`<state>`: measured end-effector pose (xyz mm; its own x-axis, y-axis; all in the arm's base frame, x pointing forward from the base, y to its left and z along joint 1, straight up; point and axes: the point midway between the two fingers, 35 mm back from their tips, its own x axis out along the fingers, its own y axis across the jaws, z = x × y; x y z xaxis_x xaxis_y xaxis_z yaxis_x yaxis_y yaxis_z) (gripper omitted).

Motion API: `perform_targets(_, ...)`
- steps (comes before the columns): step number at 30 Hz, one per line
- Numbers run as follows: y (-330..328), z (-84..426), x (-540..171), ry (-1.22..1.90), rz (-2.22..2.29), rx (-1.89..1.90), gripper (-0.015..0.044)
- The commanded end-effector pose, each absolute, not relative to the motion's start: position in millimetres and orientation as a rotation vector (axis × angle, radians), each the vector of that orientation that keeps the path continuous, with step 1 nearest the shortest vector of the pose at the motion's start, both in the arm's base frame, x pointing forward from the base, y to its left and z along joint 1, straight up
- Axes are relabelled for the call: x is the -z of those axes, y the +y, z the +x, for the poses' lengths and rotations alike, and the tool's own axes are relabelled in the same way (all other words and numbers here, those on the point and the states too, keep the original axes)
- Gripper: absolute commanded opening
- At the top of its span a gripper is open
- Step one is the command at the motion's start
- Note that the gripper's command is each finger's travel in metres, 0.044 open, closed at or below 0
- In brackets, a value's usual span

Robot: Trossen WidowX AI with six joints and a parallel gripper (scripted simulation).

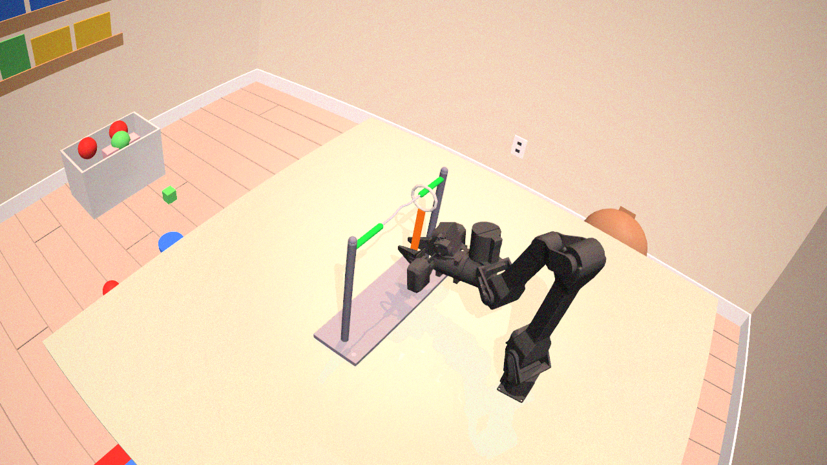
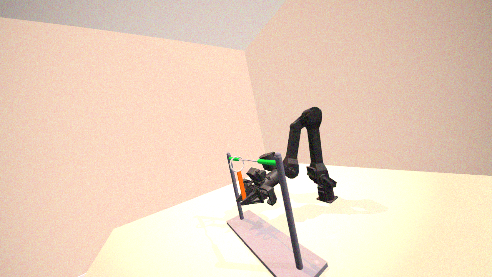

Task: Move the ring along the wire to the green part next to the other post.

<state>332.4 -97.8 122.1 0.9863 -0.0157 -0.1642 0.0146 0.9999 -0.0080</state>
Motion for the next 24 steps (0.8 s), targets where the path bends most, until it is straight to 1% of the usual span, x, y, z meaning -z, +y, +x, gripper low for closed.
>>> perform_targets(1, -99.1, 333.7, -124.4, 0.158, -0.007, 0.02, 0.016)
perform_targets(2, -99.1, 333.7, -124.4, 0.158, -0.007, 0.02, 0.016)
perform_targets(7, -97.8, 332.4, -122.2, 0.165, -0.007, 0.015, 0.0029)
perform_targets(9, -97.8, 332.4, -122.2, 0.165, -0.007, 0.015, 0.0015)
perform_targets(15, -97.8, 332.4, -122.2, 0.165, -0.007, 0.015, -0.0142)
perform_targets(16, -97.8, 332.4, -122.2, 0.165, -0.007, 0.015, -0.015)
perform_targets(24, -98.0, 332.5, -125.3, 0.165, -0.008, 0.015, -0.015)
